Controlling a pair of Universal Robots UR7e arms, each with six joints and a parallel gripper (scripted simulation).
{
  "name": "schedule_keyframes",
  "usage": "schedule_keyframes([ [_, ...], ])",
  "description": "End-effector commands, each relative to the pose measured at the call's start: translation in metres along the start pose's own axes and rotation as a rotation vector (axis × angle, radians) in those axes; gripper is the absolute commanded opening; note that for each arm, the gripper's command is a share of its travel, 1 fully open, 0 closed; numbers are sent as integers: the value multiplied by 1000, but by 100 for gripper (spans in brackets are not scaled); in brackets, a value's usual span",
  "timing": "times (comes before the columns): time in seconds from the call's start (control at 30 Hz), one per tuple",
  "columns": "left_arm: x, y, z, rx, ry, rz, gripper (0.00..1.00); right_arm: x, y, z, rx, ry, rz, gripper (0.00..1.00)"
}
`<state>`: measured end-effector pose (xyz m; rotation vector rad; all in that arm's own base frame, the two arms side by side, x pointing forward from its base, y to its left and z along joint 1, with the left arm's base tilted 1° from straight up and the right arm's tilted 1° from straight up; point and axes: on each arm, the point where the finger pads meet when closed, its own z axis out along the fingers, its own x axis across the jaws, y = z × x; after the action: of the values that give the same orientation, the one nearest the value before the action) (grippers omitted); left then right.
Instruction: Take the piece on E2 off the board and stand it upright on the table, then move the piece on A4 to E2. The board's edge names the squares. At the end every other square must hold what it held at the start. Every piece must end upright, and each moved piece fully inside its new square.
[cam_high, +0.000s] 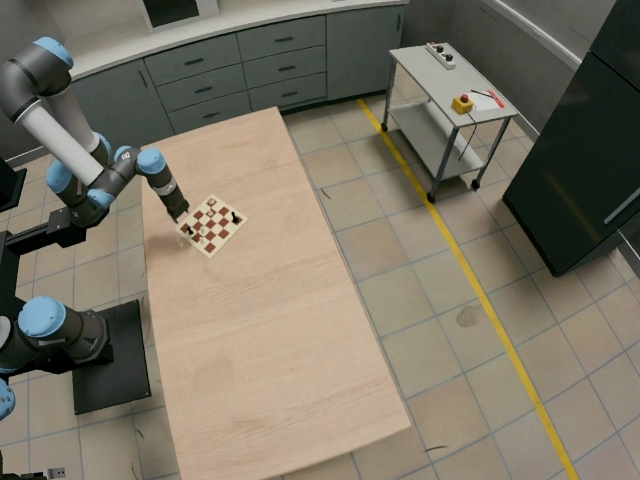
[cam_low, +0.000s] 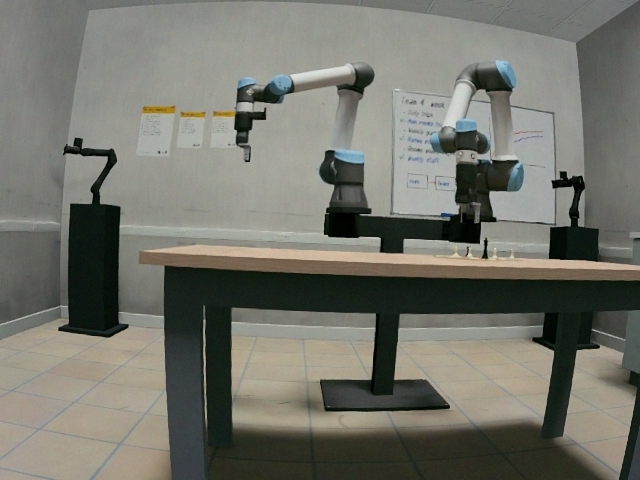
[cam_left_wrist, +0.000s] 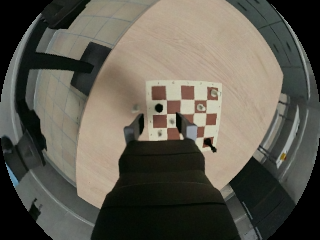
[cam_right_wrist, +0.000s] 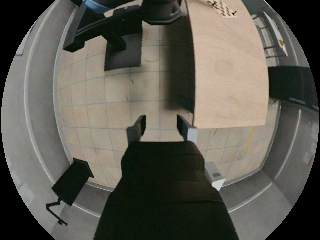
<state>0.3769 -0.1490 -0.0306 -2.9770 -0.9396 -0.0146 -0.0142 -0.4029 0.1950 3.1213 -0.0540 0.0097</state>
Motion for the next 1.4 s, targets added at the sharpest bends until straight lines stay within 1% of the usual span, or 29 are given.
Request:
schedule_keyframes([
  [0.0,0,0,-19,-1,0,0,100,0,0,0,-1,0,0,100],
  [0.27,0,0,-54,-1,0,0,100,0,0,0,-1,0,0,100],
  [0.33,0,0,-54,-1,0,0,100,0,0,0,-1,0,0,100],
  [0.47,0,0,-63,-1,0,0,100,0,0,0,-1,0,0,100],
  [1.37,0,0,-65,-1,0,0,100,0,0,0,-1,0,0,100],
])
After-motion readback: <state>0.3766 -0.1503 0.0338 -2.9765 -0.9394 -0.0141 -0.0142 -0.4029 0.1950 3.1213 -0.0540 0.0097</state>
